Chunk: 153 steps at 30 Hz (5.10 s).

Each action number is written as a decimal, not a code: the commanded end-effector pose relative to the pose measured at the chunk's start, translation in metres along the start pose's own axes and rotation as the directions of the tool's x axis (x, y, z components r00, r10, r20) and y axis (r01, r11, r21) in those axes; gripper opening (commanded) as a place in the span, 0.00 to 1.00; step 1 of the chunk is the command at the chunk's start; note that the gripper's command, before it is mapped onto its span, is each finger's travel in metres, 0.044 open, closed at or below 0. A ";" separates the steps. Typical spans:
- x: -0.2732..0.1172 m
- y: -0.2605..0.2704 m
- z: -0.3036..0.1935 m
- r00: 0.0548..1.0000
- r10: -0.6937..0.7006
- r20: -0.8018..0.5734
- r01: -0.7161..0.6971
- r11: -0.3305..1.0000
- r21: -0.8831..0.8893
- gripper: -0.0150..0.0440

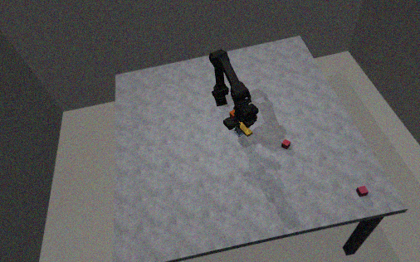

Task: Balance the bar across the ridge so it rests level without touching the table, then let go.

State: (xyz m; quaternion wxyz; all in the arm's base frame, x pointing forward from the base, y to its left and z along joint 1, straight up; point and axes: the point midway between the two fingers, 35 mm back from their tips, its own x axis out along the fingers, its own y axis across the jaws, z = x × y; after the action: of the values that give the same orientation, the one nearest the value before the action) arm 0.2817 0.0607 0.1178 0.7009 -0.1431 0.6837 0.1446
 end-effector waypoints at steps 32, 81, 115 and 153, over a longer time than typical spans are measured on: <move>0.003 -0.001 0.000 1.000 -0.002 0.001 0.002 1.000 0.003 0.25; 0.007 0.000 0.000 1.000 -0.002 0.001 0.002 1.000 0.003 0.25; 0.005 0.000 0.000 1.000 -0.002 0.003 0.002 1.000 0.000 0.25; 0.005 0.000 0.000 1.000 -0.002 0.003 0.002 1.000 0.000 0.54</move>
State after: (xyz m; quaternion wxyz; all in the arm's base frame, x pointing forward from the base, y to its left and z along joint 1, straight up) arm 0.2821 0.0607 0.1128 0.7021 -0.1434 0.6824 0.1442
